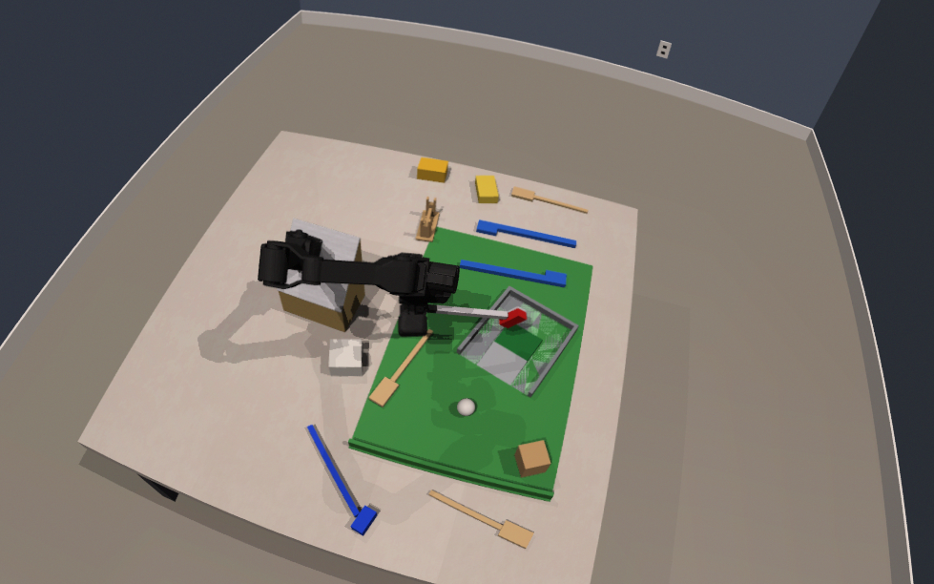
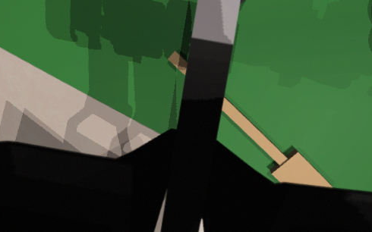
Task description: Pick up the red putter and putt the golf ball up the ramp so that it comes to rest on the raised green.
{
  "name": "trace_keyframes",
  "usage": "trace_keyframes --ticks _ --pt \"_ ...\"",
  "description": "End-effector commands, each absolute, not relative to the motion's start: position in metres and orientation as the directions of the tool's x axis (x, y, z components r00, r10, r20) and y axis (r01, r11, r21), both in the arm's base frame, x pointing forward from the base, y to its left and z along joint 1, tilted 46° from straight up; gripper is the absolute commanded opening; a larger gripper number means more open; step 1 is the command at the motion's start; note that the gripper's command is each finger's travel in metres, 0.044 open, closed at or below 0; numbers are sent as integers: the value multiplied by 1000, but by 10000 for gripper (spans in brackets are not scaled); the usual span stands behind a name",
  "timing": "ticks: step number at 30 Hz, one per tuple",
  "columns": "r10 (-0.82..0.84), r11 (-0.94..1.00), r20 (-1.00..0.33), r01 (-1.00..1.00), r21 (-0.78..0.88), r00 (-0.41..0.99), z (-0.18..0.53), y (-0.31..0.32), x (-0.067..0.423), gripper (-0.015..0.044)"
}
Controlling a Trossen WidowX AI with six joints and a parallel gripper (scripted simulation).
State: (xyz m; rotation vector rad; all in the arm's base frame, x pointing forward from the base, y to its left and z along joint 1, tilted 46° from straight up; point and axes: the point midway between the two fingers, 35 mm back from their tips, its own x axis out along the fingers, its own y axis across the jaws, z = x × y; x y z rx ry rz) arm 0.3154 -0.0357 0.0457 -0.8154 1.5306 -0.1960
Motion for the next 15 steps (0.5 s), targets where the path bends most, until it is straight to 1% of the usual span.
trace_keyframes --ticks 1,6,12,15 --pt "-624 751 -776 -206 -627 88 73 -60 310 0" --pt "-664 745 -744 -14 -667 78 101 -89 299 0" --pt "-712 693 -700 215 -688 53 135 -121 280 0" --pt "-723 673 -689 270 -689 45 143 -129 274 0"
